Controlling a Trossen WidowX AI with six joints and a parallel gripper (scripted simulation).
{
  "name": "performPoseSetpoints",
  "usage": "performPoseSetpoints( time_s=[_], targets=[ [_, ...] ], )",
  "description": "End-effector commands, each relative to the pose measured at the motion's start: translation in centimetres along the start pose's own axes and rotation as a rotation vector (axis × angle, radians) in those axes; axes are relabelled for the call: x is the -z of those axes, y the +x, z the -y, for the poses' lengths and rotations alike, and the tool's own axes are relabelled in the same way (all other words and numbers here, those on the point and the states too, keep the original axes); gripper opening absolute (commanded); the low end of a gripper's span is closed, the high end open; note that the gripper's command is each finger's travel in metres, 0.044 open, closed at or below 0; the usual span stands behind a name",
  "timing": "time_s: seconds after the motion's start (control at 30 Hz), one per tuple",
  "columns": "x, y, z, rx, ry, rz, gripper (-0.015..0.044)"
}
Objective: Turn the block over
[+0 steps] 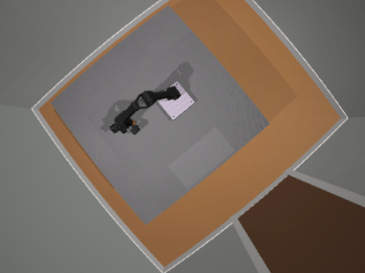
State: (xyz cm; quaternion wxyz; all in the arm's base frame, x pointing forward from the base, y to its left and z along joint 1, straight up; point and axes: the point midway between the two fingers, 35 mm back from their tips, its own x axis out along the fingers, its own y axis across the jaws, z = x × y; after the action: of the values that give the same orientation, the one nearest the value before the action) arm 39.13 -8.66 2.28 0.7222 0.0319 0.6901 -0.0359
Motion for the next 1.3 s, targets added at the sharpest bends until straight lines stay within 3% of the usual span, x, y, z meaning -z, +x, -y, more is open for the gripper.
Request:
performPoseSetpoints(
  time_s=[0.0, 0.17, 0.7, 0.87, 1.27],
  targets=[
    [0.1, 0.2, 0.0, 0.003, 0.004, -0.003, 0.0256],
    [0.1, 0.2, 0.0, 0.003, 0.004, -0.003, 0.0125],
    [0.1, 0.1, 0.0, 0.003, 0.004, -0.003, 0.0],
    [0.1, -2.7, 0.0, 0.003, 0.004, -0.003, 0.0],
    [-0.1, -2.3, 0.1, 0.002, 0.007, 0.09, 0.0]
  ],
)
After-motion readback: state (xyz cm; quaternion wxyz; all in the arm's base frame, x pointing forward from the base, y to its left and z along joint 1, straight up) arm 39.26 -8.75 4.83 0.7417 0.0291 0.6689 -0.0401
